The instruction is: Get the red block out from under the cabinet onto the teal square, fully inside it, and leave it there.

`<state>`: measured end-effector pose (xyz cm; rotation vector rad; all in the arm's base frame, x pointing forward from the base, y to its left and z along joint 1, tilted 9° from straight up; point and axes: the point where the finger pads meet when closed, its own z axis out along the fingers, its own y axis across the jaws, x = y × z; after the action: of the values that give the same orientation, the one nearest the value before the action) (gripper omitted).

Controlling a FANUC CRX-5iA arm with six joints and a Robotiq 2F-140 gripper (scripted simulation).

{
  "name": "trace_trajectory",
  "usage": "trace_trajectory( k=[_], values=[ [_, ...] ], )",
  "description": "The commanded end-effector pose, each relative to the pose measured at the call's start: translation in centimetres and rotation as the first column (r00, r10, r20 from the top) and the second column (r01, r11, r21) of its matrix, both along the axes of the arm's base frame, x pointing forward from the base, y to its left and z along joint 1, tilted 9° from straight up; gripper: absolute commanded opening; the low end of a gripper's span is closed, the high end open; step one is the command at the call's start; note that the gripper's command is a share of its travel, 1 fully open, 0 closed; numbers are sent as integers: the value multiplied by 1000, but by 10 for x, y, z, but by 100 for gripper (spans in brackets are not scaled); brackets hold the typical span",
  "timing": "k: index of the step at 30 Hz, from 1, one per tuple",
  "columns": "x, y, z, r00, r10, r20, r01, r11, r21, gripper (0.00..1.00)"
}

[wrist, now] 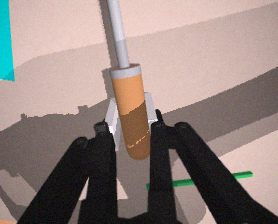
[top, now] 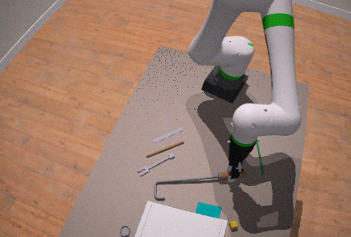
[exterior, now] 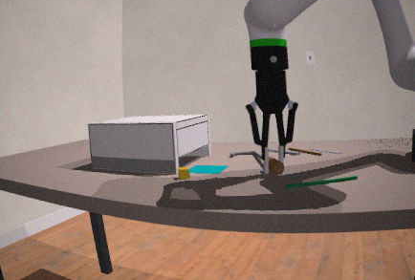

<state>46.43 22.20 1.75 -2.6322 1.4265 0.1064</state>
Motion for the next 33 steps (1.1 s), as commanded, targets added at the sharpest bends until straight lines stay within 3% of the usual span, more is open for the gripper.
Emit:
trace_trajectory(
  k=[1,16,33],
  values=[
    [0,0,0,1000,0,0,0,1000,0,0],
    [-1,-4,0,1000,28,5,-28,1000,0,0],
    [-6,-24,-4,987,159,26,-159,987,-3,0]
  ],
)
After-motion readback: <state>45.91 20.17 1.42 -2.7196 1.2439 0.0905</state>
